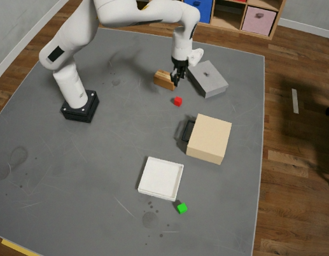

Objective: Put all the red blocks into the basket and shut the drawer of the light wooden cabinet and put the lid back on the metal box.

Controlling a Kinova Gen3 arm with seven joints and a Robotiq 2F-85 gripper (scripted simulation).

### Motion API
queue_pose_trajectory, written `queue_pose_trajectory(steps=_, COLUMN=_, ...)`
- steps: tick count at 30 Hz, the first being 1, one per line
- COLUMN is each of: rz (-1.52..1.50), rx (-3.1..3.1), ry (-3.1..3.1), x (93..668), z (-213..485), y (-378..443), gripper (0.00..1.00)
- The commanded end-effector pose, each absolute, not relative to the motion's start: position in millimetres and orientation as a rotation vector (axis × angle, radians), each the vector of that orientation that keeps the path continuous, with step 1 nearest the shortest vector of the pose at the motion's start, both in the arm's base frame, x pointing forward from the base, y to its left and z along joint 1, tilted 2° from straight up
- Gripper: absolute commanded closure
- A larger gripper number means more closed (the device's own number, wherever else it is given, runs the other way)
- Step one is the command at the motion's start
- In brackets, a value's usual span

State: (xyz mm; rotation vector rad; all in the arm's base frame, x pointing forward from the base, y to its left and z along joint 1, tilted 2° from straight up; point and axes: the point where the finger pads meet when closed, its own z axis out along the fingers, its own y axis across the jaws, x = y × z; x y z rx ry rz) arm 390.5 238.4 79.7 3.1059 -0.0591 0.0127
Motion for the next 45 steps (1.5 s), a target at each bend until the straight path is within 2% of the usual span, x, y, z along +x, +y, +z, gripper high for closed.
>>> queue_pose_trajectory(steps=1, rz=0.016, rx=3.107, ry=-0.059, x=391.1, z=72.9, y=238.5, gripper=0.41)
queue_pose_trajectory(steps=28, rz=0.016, rx=3.107, ry=-0.059, x=392.4, z=-7.6, y=235.5, gripper=0.41)
queue_pose_trajectory(steps=45, rz=0.016, rx=3.107, ry=-0.059, x=392.6, z=-19.7, y=235.0, gripper=0.41)
